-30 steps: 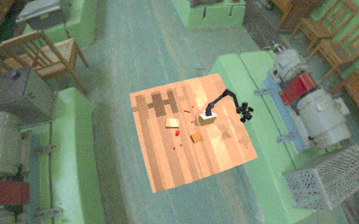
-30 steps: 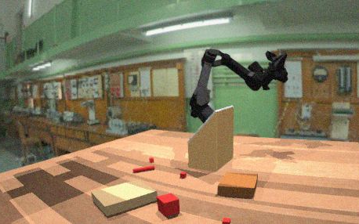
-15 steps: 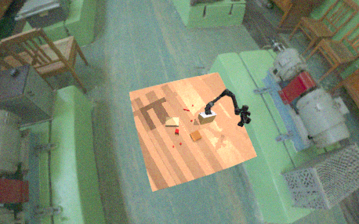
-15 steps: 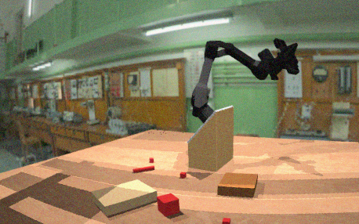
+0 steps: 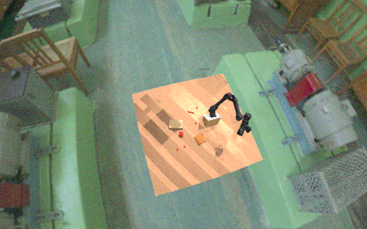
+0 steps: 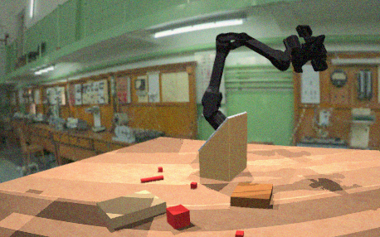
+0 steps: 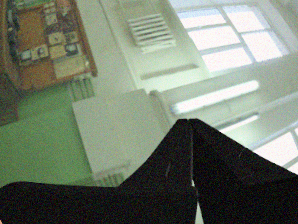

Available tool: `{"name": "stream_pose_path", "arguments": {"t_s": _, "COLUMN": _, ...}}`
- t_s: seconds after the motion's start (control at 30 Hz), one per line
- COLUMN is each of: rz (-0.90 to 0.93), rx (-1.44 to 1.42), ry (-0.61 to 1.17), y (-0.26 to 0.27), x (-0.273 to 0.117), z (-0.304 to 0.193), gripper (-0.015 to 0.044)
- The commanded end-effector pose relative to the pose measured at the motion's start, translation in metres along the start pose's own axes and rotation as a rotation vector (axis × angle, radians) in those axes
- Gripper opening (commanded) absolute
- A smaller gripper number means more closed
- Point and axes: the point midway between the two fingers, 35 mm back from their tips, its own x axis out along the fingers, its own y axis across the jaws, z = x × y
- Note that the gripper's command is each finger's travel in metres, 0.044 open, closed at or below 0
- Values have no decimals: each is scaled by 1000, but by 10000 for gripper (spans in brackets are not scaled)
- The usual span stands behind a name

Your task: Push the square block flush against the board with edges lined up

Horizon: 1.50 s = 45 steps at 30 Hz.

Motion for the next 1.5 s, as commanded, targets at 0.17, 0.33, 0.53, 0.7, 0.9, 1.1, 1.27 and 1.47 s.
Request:
{"name": "stream_pose_path", "arguments": {"t_s": 0.17, "rz": 118, "rx": 110, "ry": 117, "y": 23, "x": 65, "z": -48, "gripper": 0}}
{"name": "stream_pose_path", "arguments": {"t_s": 0.33, "rz": 183, "rx": 179, "ry": 189, "y": 40, "x": 95, "z": -79, "gripper": 0}}
{"name": "stream_pose_path", "arguments": {"t_s": 0.53, "rz": 263, "rx": 249, "ry": 288, "y": 61, "x": 127, "z": -120, "gripper": 0}}
{"name": "stream_pose_path", "arguments": {"t_s": 0.7, "rz": 333, "rx": 300, "ry": 374, "y": 82, "x": 147, "z": -158, "gripper": 0}}
{"name": "stream_pose_path", "arguments": {"t_s": 0.9, "rz": 404, "rx": 319, "ry": 446, "y": 105, "x": 159, "z": -194, "gripper": 0}}
{"name": "stream_pose_path", "arguments": {"t_s": 1.1, "rz": 479, "rx": 385, "ry": 548, "y": 130, "x": 169, "z": -237, "gripper": 0}}
{"name": "stream_pose_path", "arguments": {"t_s": 1.27, "rz": 538, "rx": 463, "ry": 649, "y": 151, "x": 174, "z": -275, "gripper": 0}}
{"name": "stream_pose_path", "arguments": {"t_s": 1.47, "rz": 612, "rx": 527, "ry": 763, "y": 177, "x": 173, "z": -320, "gripper": 0}}
